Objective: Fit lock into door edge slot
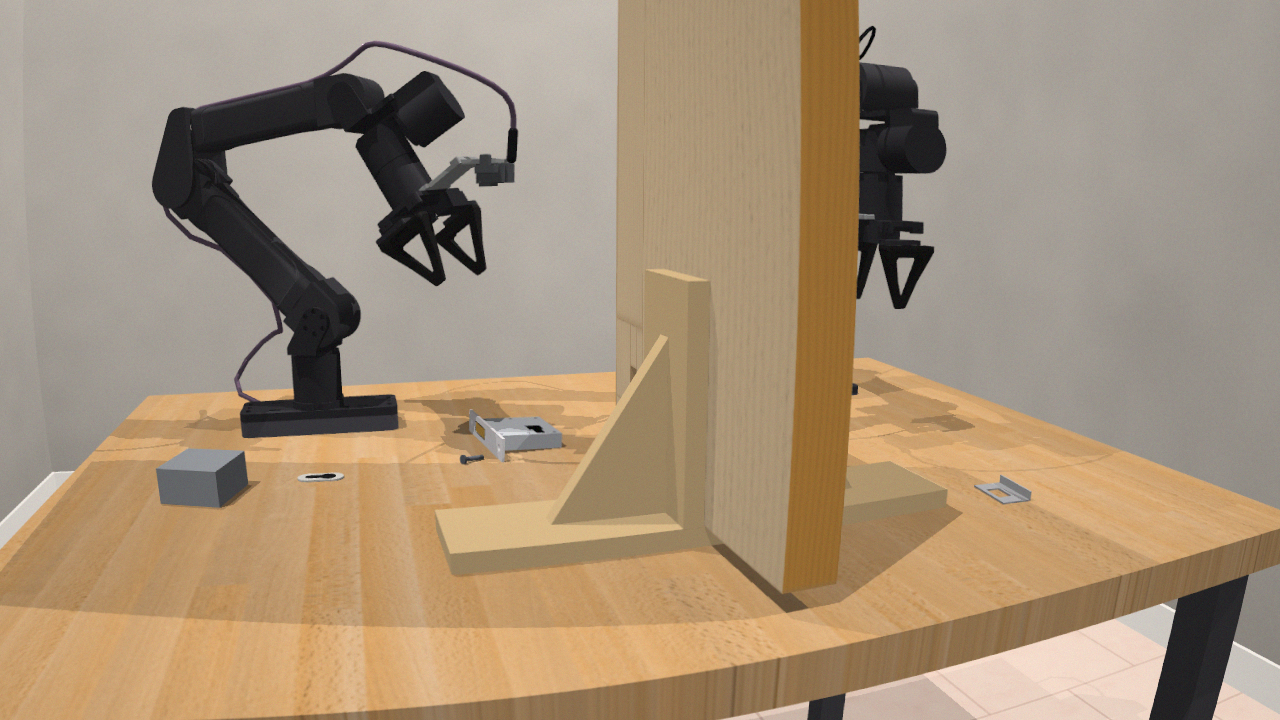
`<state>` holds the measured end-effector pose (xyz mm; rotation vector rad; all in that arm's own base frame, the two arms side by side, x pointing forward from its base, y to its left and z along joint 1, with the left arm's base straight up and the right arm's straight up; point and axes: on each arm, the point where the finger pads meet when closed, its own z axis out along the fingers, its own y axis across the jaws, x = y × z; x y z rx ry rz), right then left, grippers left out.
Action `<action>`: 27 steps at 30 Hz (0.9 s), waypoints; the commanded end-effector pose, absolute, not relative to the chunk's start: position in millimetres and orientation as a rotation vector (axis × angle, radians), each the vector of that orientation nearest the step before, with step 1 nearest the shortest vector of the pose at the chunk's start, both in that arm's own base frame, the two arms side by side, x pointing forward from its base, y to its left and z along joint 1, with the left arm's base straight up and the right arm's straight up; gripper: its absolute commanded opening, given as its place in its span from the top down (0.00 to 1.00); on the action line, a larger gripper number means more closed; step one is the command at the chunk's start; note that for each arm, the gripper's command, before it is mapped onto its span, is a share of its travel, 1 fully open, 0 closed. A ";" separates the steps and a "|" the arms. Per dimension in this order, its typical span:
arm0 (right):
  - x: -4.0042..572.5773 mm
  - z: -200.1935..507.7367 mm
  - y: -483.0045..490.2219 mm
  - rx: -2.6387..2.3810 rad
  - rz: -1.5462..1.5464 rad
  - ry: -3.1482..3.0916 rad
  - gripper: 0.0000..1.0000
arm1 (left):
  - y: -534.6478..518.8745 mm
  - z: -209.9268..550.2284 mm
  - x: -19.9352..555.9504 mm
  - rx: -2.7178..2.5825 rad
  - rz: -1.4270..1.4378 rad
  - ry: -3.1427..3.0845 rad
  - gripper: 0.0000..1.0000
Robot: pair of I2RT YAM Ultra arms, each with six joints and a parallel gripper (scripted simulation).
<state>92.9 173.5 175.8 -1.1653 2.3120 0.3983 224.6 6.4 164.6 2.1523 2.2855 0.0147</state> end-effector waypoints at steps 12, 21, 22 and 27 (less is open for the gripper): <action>94.5 180.3 148.5 -1.090 0.362 2.341 0.00 | 4.8 169.2 220.9 2.157 0.009 2.275 0.00; 94.5 180.3 148.5 -1.090 0.362 2.341 0.00 | 4.8 169.2 220.9 2.157 0.009 2.275 0.00; 94.5 180.3 148.5 -1.090 0.362 2.341 0.00 | 4.8 169.2 220.9 2.157 0.009 2.275 0.00; 94.5 180.3 148.5 -1.090 0.362 2.341 0.00 | 4.8 169.2 220.9 2.157 0.009 2.275 0.00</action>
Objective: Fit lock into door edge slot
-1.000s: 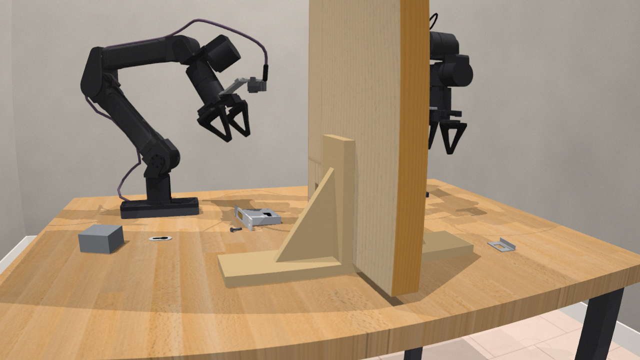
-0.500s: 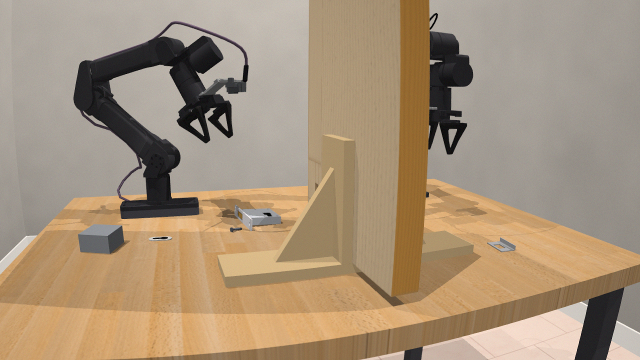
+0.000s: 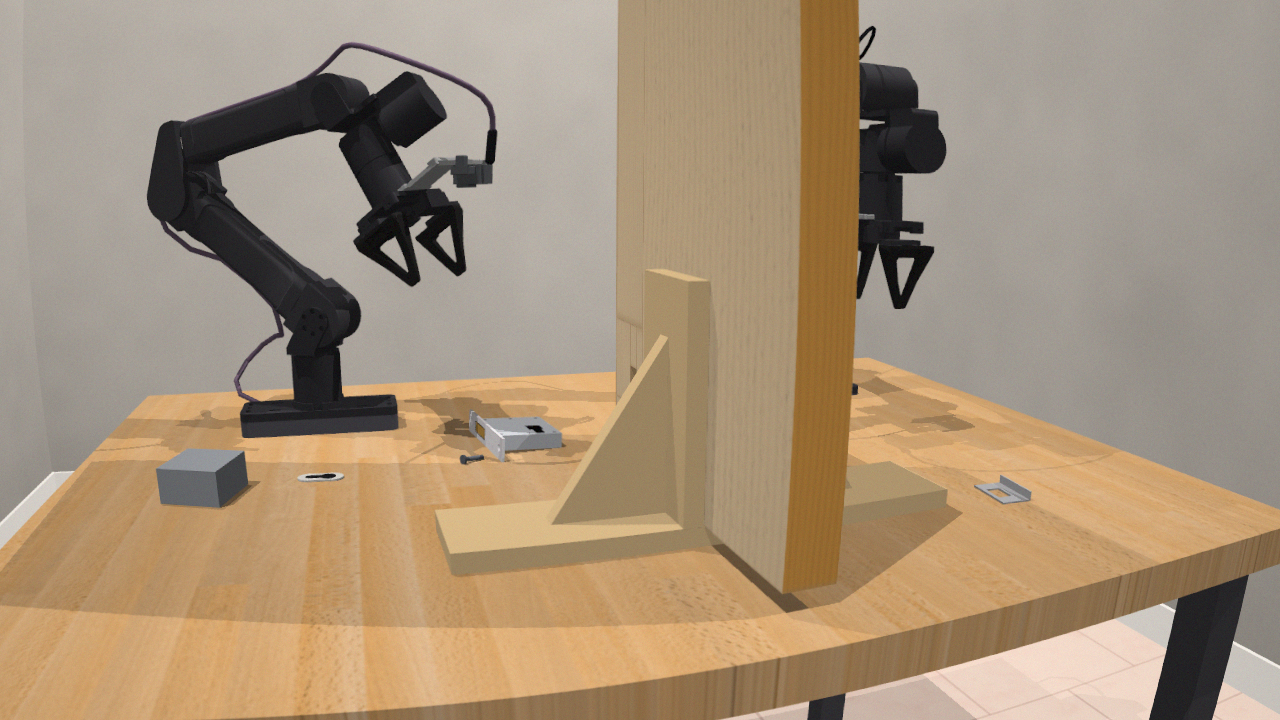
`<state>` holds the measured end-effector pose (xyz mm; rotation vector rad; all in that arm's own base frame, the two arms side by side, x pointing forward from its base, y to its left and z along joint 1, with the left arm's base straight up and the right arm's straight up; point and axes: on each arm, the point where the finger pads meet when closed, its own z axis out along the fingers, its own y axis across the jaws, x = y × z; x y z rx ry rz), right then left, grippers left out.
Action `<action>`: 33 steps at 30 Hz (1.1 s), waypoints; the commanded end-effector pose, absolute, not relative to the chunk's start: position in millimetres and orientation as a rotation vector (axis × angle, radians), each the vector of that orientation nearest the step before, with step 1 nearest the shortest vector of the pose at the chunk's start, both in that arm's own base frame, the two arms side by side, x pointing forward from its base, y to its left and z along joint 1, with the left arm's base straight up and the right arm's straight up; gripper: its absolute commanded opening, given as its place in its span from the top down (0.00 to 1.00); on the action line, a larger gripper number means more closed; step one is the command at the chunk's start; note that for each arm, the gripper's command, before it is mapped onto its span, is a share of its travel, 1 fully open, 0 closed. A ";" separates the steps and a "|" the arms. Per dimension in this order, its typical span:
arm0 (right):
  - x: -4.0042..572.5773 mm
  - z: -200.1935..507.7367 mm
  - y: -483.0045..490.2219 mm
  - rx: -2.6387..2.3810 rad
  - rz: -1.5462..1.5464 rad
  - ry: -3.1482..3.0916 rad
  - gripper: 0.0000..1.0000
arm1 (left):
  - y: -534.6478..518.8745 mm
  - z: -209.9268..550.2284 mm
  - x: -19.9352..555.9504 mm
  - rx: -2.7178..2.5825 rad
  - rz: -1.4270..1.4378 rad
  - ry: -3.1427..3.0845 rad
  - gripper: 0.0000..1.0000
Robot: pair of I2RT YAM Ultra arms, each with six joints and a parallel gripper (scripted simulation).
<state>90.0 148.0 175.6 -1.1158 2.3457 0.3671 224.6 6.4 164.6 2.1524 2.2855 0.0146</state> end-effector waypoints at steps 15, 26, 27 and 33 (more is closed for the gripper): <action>132.7 152.0 160.4 -0.891 0.662 2.885 0.00 | 4.8 169.2 220.9 2.157 0.009 2.275 0.00; 201.0 151.8 145.0 -0.344 1.317 2.975 0.00 | 4.8 169.2 220.9 2.157 0.009 2.275 0.00; 211.7 153.3 139.9 -0.263 1.395 2.944 0.00 | 4.8 169.2 220.9 2.157 0.009 2.275 0.00; 273.9 157.7 92.4 0.201 1.752 2.653 0.00 | 4.8 169.2 220.9 2.157 0.009 2.275 0.00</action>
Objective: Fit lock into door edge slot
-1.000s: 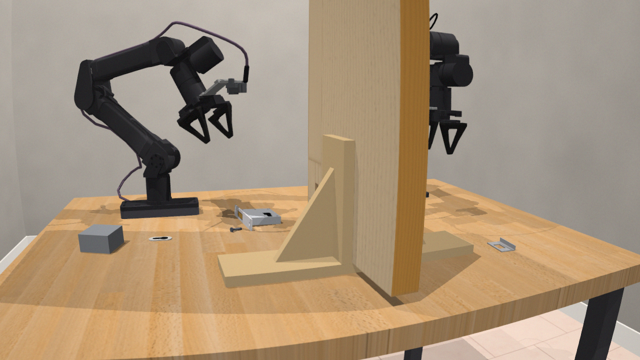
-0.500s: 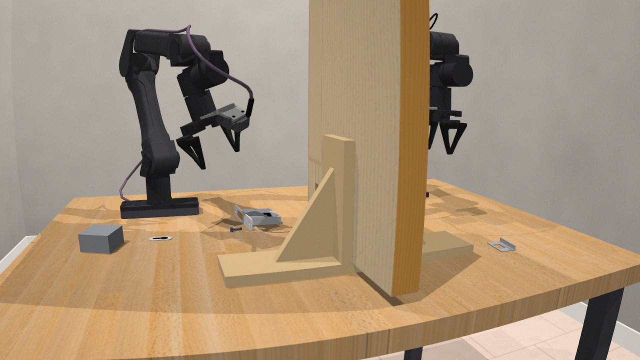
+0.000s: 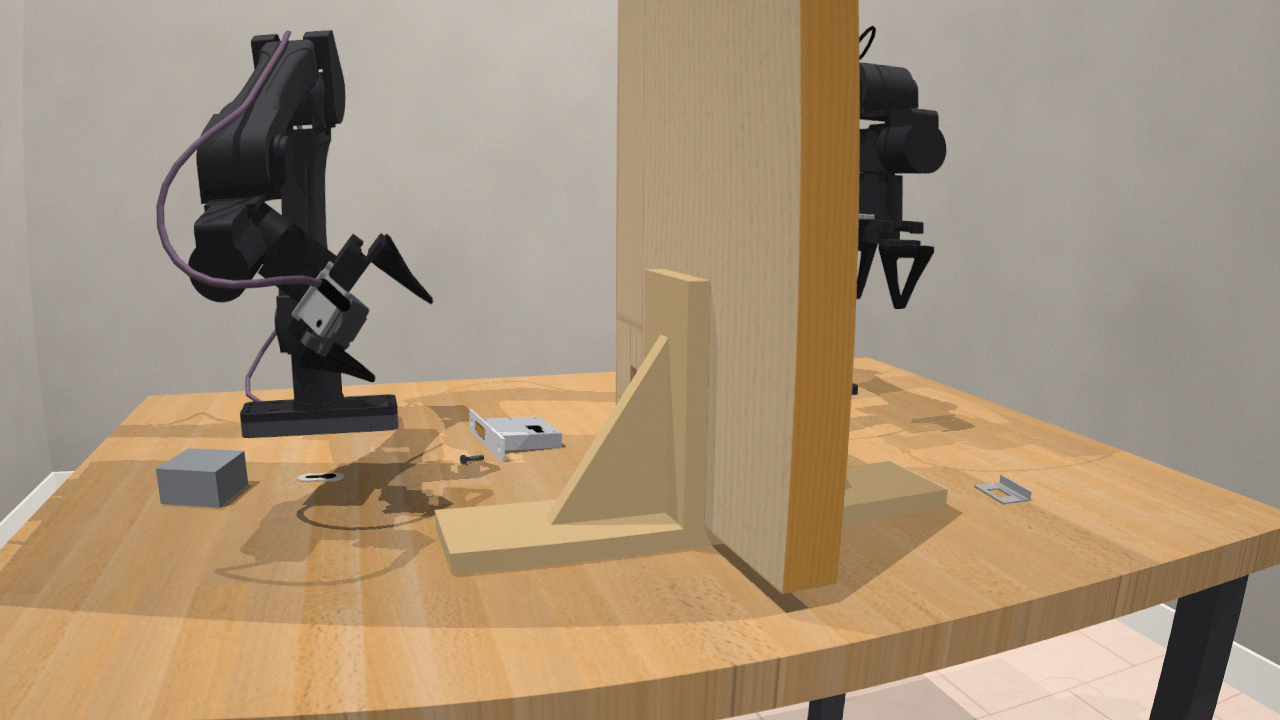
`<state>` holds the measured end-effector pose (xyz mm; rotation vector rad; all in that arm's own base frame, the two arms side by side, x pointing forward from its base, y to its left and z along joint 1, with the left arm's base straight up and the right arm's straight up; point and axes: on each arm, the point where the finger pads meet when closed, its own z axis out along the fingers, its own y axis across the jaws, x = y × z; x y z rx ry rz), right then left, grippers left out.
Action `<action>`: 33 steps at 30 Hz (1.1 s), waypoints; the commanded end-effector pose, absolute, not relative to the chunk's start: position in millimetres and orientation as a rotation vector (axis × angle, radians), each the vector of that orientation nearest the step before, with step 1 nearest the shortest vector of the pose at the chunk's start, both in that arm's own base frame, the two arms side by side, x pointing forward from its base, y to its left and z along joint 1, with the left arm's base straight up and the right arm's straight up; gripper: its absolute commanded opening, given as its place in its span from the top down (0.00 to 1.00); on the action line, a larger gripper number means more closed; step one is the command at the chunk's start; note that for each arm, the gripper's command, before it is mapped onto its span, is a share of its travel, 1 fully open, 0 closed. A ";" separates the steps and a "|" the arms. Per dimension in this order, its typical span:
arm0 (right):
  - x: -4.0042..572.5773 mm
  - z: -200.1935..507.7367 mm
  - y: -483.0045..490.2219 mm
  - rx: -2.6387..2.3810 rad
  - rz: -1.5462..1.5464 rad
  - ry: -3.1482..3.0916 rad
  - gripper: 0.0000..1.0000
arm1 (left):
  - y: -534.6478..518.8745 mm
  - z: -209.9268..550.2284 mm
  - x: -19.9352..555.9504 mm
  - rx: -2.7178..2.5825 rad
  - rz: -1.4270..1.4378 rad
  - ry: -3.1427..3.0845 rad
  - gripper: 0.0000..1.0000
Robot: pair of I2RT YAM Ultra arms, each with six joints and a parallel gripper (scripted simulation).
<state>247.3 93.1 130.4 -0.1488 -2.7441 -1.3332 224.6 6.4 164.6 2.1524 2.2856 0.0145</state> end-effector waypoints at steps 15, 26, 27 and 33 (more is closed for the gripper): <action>305.1 156.4 55.4 -0.442 -1.924 -2.491 0.00 | 4.8 169.2 220.9 2.157 0.009 2.275 0.00; 248.2 119.8 116.5 -0.231 -1.399 -2.509 0.00 | 4.8 169.2 220.9 2.157 0.009 2.275 0.00; 241.0 115.6 123.4 -0.201 -1.327 -2.515 0.00 | 4.8 169.2 220.9 2.157 0.009 2.275 0.00; 200.7 90.6 151.7 -0.056 -0.897 -2.588 0.00 | 4.8 169.2 220.9 2.157 0.009 2.275 0.00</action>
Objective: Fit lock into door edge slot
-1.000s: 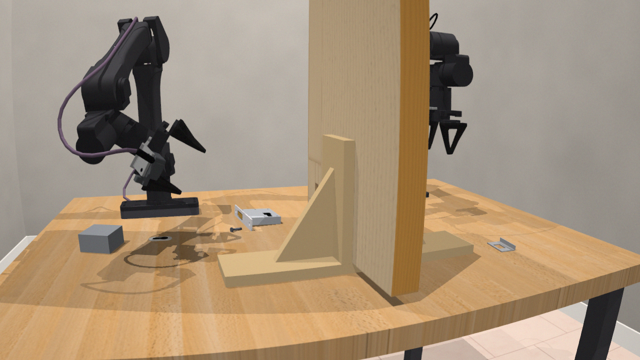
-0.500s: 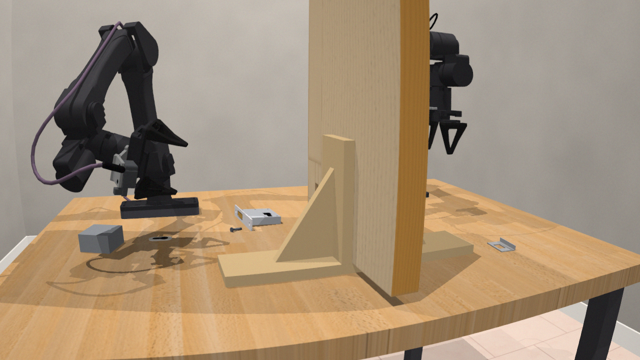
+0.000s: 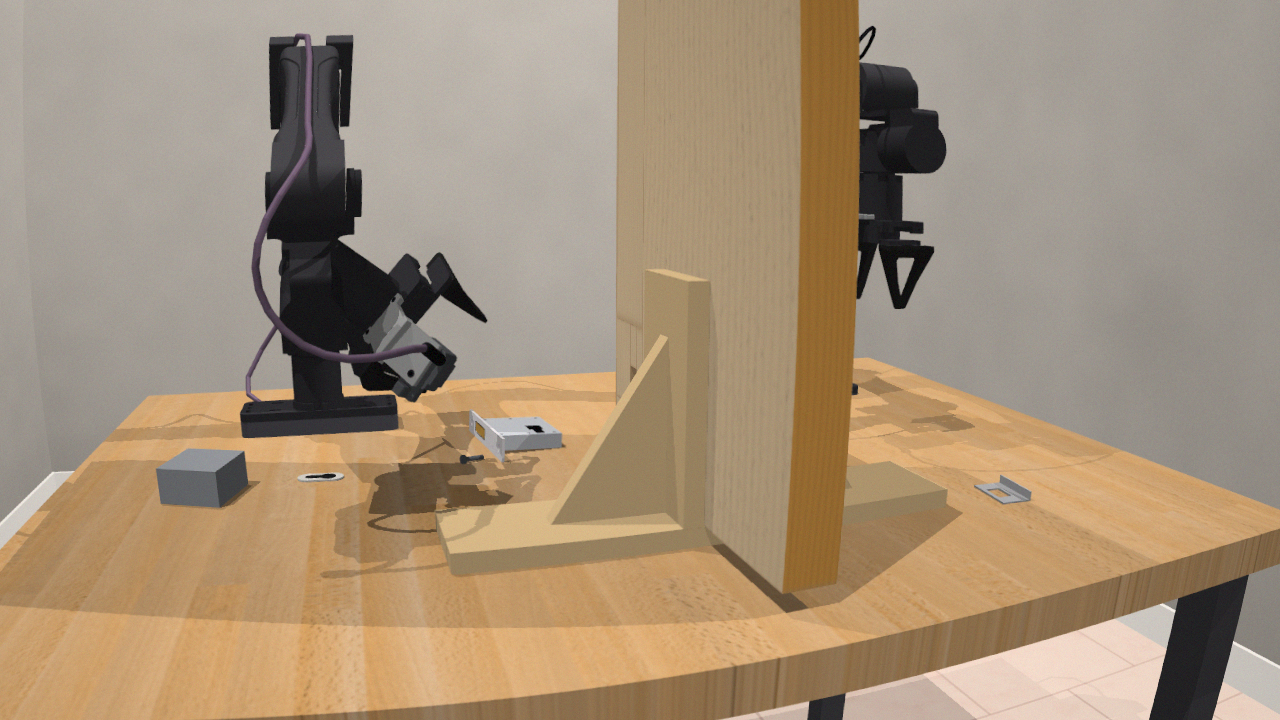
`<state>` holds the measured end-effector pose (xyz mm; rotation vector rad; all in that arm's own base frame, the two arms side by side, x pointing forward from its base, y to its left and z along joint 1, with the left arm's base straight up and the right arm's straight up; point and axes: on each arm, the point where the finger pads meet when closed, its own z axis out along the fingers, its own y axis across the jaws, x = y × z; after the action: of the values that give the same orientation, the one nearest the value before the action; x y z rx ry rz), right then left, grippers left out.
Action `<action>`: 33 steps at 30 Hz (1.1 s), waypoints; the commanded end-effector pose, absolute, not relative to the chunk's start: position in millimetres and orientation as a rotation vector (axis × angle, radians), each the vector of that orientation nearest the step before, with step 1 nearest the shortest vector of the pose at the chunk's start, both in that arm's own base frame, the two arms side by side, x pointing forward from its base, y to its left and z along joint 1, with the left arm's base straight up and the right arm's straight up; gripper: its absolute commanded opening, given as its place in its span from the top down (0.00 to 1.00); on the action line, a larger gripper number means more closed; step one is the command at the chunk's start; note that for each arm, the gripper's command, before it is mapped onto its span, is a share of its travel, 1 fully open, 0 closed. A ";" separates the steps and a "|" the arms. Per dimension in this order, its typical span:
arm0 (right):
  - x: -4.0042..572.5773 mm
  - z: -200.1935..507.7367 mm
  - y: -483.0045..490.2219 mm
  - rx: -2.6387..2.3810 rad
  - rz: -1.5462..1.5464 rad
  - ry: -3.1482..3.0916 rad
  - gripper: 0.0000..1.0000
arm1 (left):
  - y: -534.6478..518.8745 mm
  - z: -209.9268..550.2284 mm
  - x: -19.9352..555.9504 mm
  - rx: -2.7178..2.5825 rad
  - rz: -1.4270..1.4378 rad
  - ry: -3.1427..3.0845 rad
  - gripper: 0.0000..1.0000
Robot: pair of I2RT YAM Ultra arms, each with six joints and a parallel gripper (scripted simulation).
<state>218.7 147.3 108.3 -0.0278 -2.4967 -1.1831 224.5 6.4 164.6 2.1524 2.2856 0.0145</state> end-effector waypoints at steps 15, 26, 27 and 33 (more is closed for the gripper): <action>150.8 59.4 184.5 0.149 -0.155 -2.935 0.00 | 4.8 169.2 220.9 2.157 0.009 2.275 0.00; 132.5 67.1 217.9 0.203 -0.006 -3.302 0.00 | 4.8 169.2 220.9 2.157 0.009 2.275 0.00; 129.3 69.1 222.3 0.211 -0.015 -3.338 0.00 | 4.8 169.2 220.9 2.157 0.009 2.275 0.00; 119.9 71.1 233.6 0.245 -0.032 -3.403 0.00 | 4.8 169.2 220.9 2.157 0.009 2.275 0.00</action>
<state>102.6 234.7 70.5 0.3913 -3.2727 -0.0678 224.5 6.4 164.6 2.1525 2.2856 0.0145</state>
